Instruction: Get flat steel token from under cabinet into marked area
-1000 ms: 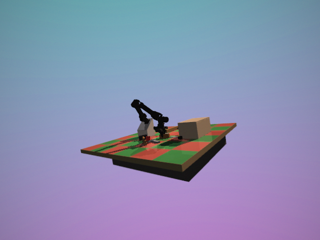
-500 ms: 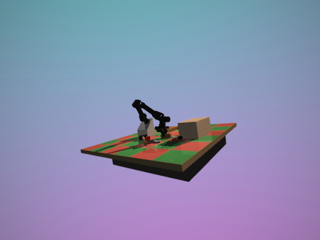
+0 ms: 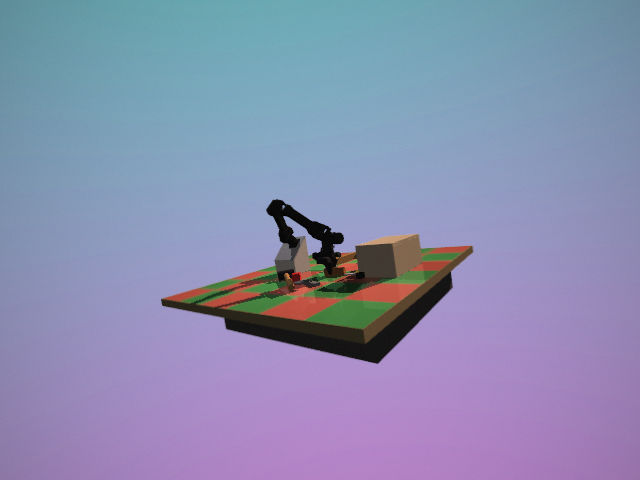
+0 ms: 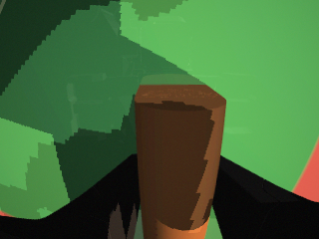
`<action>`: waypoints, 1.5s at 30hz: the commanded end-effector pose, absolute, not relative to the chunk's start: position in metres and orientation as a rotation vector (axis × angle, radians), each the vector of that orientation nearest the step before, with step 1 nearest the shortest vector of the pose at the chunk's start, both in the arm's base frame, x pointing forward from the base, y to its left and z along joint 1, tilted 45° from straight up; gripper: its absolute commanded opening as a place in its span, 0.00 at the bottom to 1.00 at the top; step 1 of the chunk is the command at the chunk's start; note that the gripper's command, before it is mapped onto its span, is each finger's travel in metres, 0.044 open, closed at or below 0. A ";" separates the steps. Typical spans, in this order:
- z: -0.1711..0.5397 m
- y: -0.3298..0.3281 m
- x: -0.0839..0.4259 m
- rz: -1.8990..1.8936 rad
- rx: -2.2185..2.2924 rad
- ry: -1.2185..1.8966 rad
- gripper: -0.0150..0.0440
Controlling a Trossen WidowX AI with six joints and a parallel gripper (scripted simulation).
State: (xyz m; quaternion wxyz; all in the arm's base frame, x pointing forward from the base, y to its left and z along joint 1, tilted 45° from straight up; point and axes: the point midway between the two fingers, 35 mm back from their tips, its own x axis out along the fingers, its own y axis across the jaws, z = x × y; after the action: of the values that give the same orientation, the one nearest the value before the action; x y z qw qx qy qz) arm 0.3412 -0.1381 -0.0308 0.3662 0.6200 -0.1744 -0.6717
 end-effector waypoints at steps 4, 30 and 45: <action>-0.031 -0.137 0.354 -1.718 1.610 -0.455 0.25; -0.035 -0.131 0.379 -1.716 1.612 -0.455 0.25; -0.036 -0.128 0.392 -1.716 1.613 -0.456 0.25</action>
State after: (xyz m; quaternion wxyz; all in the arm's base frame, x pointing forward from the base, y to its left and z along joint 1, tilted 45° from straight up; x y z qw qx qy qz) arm 0.3845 -0.1291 -0.0362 0.3659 0.6210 -0.1747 -0.6708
